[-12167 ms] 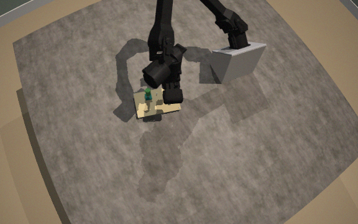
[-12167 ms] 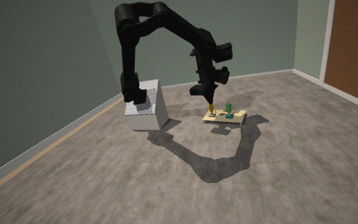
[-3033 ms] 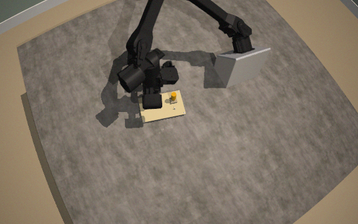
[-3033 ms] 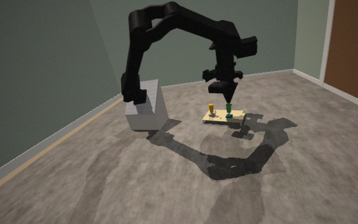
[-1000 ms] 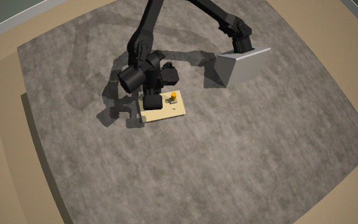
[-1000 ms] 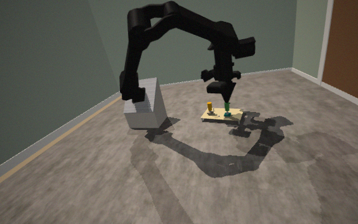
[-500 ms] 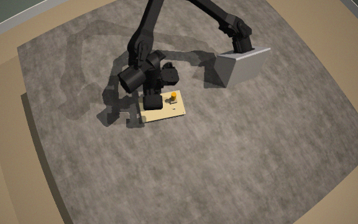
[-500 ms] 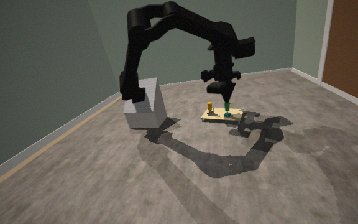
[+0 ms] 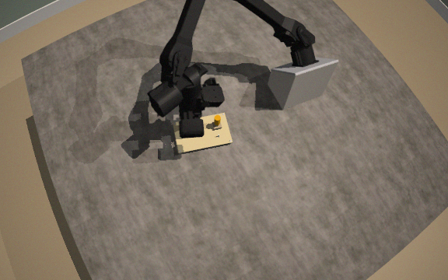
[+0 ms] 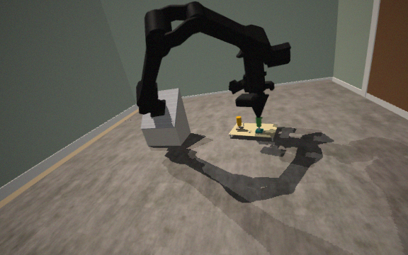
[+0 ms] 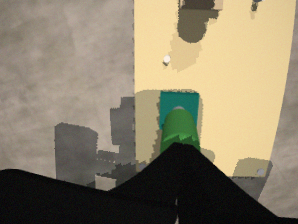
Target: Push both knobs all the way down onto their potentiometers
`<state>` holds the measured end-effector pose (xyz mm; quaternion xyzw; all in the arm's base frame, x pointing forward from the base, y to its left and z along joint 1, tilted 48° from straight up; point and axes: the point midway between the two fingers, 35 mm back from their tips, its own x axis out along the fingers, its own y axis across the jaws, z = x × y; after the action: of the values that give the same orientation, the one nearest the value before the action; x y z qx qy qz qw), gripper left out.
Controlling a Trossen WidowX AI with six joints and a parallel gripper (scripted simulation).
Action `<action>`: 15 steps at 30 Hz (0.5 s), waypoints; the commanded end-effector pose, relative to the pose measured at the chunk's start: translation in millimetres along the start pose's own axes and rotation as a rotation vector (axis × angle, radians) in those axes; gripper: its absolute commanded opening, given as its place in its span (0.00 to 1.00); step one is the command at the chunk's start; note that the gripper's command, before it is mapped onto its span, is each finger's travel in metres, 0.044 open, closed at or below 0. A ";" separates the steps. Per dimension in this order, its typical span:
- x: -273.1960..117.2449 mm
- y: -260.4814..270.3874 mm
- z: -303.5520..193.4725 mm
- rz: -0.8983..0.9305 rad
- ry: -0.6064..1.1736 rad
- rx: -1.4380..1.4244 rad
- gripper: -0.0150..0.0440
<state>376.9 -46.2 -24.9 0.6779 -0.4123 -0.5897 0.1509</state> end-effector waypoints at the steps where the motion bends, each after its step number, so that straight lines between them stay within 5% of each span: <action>1: 6.2 1.3 -0.8 0.003 -0.006 0.005 0.25; 15: 9.0 1.3 -0.8 0.003 -0.006 0.005 0.25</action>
<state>376.8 -47.9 -26.3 0.6783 -0.4114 -0.5896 0.1516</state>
